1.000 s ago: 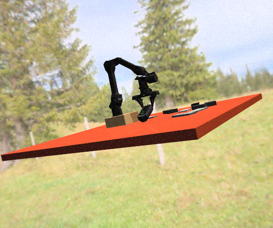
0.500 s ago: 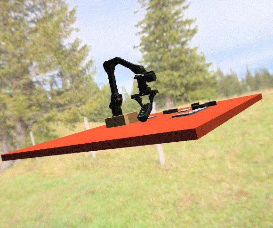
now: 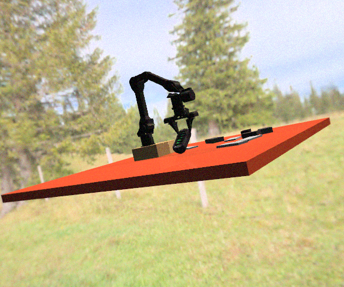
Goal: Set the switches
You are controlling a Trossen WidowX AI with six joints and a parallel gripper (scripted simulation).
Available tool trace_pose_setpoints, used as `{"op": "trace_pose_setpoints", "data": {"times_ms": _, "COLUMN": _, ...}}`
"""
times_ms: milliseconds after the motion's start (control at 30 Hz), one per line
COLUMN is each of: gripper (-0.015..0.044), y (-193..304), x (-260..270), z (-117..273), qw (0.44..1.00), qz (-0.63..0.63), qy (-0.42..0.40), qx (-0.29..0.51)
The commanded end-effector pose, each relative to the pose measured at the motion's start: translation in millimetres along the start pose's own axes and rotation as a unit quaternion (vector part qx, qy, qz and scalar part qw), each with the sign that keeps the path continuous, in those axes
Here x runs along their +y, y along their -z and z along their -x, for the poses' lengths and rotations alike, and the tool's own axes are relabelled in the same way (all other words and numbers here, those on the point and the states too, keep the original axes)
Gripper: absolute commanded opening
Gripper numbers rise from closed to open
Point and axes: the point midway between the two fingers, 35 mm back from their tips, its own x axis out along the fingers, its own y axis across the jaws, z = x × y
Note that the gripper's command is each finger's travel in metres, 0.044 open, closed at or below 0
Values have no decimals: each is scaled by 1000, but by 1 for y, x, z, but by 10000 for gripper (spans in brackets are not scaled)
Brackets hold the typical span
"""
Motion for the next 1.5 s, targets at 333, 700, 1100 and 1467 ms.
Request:
{"op": "trace_pose_setpoints", "data": {"times_ms": 333, "gripper": 335, "y": 14, "x": -1, "z": 8, "qw": 1000, "qz": -2, "qy": 3, "qx": -8}}
{"op": "trace_pose_setpoints", "data": {"times_ms": 700, "gripper": 335, "y": 22, "x": -1, "z": 12, "qw": 1000, "qz": -2, "qy": 3, "qx": -19}}
{"op": "trace_pose_setpoints", "data": {"times_ms": 1100, "gripper": 336, "y": 31, "x": -1, "z": 17, "qw": 1000, "qz": -2, "qy": 3, "qx": -31}}
{"op": "trace_pose_setpoints", "data": {"times_ms": 1467, "gripper": 337, "y": 40, "x": -1, "z": 20, "qw": 999, "qz": -2, "qy": 3, "qx": -43}}
